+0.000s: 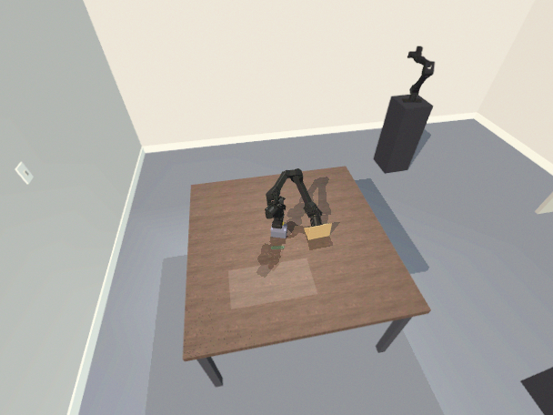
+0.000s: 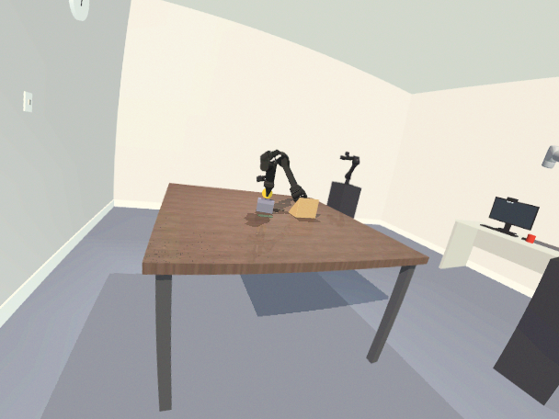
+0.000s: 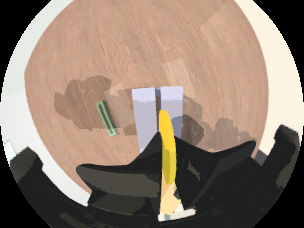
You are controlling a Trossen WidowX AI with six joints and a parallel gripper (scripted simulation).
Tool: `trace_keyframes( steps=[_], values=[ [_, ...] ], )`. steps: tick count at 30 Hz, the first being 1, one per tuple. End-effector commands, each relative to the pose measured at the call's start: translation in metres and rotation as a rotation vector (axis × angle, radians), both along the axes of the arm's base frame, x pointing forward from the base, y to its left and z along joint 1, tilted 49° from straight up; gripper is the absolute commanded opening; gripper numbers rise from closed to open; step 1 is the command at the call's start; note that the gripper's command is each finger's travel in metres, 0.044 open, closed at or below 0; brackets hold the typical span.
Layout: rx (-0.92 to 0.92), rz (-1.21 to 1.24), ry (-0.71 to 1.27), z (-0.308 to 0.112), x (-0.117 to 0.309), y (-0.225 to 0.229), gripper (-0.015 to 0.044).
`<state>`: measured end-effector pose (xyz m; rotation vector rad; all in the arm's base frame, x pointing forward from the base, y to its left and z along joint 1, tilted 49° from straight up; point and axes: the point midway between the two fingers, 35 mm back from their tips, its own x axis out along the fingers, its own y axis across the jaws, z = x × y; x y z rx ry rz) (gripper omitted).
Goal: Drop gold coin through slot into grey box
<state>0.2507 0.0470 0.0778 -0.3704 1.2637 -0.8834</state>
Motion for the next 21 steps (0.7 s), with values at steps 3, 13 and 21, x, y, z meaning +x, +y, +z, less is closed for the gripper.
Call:
trace_keyframes(
  steps=[3, 13, 21],
  values=[
    [-0.002, 0.003, 0.001, -0.0021, 0.0000, -0.0036, 0.0000],
    [0.000, 0.000, -0.001, -0.0040, 0.0004, -0.0047, 0.0026],
    [0.000, 0.000, -0.001, -0.0040, 0.0004, -0.0047, 0.0161]
  ],
)
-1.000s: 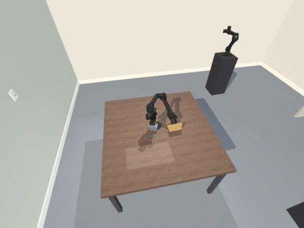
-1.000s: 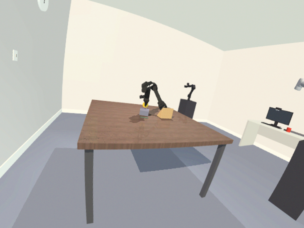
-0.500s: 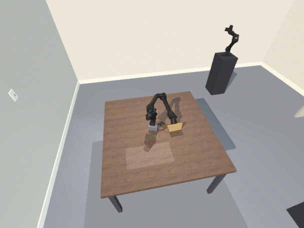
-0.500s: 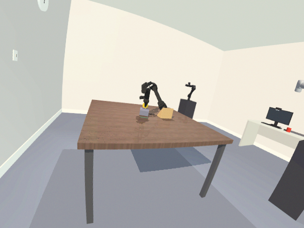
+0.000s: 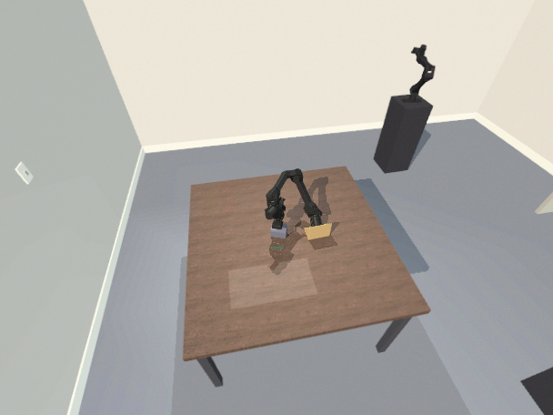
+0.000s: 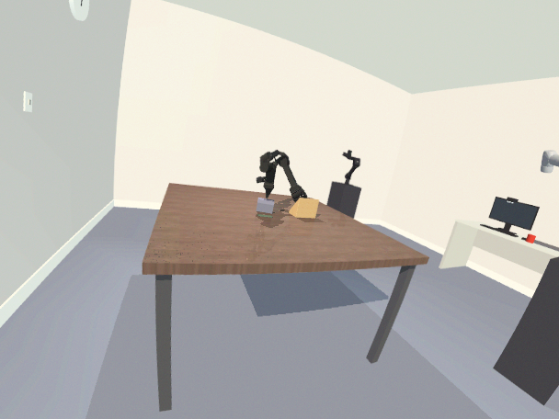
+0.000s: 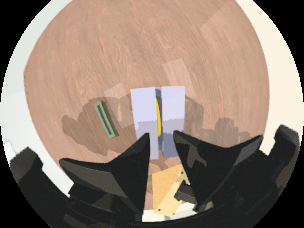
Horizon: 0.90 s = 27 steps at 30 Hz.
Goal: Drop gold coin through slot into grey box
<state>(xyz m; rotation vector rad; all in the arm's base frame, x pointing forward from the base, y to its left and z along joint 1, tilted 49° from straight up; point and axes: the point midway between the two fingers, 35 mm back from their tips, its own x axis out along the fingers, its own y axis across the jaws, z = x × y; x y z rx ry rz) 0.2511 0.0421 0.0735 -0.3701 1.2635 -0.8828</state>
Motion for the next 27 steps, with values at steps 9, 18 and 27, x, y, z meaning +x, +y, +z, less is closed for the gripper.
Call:
trace_keyframes(
  steps=[9, 18, 27],
  values=[
    [0.000, 0.000, 0.000, 0.004, 0.000, 0.004, 0.0239],
    [-0.022, 0.052, 0.063, 0.028, -0.002, 0.035, 0.0440],
    [-0.029, 0.065, 0.080, 0.032, -0.003, 0.040, 0.0440]
  ],
)
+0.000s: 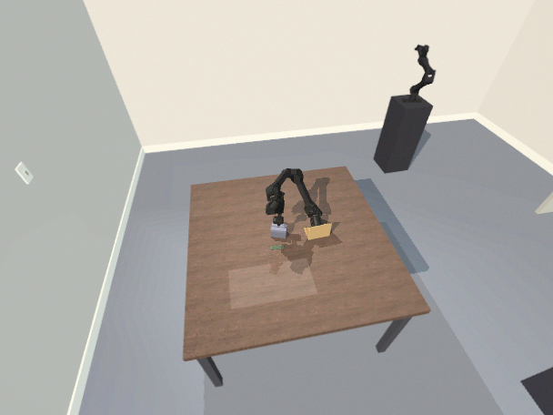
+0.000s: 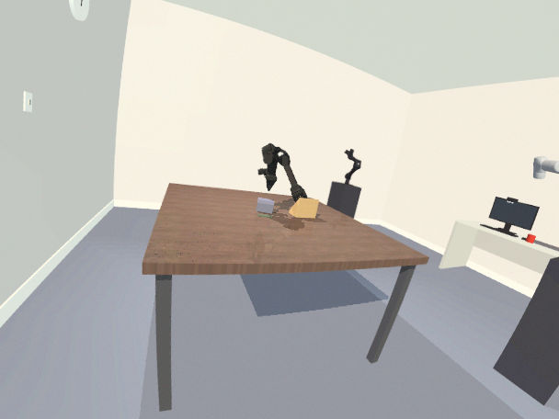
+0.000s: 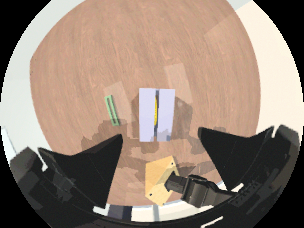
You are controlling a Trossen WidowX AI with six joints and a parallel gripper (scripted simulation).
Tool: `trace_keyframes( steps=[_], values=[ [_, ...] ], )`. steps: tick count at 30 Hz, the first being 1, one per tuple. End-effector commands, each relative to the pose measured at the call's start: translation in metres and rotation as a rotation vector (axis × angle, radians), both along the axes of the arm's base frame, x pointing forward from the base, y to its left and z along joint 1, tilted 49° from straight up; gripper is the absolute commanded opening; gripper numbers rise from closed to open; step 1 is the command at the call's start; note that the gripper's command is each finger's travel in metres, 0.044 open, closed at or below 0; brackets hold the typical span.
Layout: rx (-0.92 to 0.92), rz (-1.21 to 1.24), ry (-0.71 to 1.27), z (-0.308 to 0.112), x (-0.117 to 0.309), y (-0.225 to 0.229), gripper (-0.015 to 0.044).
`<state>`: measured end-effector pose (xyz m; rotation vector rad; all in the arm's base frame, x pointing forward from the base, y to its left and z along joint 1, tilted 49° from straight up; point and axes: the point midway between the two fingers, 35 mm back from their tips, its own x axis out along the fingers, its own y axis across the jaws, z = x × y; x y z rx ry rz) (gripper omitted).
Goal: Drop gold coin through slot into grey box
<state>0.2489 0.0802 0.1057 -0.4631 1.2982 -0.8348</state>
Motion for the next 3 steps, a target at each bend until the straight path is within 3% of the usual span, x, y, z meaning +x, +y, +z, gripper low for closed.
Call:
trace_keyframes(
  steps=[1, 3],
  values=[
    [-0.005, -0.002, 0.010, -0.0002, -0.0004, 0.0022, 0.0440],
    [-0.005, -0.002, 0.010, -0.0002, -0.0004, 0.0022, 0.0440]
  ],
)
